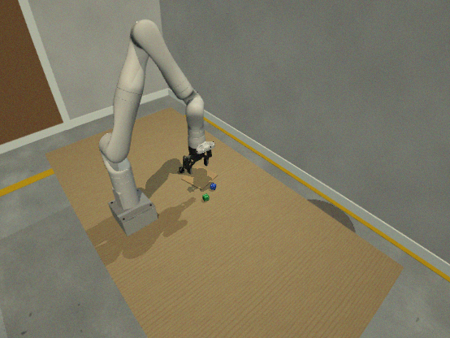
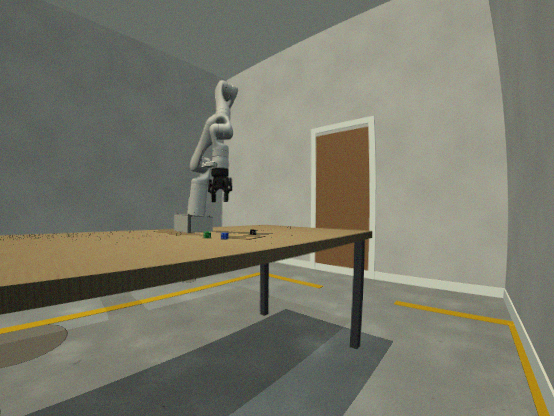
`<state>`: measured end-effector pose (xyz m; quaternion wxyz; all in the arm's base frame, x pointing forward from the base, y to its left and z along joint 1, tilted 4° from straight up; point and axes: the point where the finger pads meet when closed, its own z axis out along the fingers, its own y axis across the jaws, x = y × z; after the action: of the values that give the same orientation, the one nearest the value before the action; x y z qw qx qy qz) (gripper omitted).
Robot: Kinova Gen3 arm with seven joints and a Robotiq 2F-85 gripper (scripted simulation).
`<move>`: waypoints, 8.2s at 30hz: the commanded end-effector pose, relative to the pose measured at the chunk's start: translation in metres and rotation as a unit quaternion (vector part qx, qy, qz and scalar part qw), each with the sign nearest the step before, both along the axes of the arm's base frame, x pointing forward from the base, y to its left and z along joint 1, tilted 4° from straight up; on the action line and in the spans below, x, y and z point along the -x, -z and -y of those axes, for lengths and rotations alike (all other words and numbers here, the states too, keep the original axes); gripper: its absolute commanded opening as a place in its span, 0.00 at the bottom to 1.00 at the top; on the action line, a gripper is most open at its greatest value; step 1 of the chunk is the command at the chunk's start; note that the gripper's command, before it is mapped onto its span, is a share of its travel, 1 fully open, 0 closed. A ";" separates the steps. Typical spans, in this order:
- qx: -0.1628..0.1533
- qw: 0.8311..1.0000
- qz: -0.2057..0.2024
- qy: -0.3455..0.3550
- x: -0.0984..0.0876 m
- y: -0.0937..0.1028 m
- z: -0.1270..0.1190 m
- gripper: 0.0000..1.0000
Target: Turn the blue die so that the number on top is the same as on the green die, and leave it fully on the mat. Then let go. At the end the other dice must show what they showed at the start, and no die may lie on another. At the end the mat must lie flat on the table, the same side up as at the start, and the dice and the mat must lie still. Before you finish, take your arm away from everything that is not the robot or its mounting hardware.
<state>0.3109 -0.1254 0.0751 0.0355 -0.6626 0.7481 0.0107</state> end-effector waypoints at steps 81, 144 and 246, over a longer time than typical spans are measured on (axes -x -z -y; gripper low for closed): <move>0.000 1.000 0.001 0.000 -0.007 0.103 -0.007 1.00; 0.000 1.000 0.001 0.000 -0.085 0.099 -0.032 1.00; 0.000 1.000 0.001 0.000 -0.061 0.086 -0.247 1.00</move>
<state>0.3714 0.1215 -0.0113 0.0350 -0.6625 0.7481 0.0105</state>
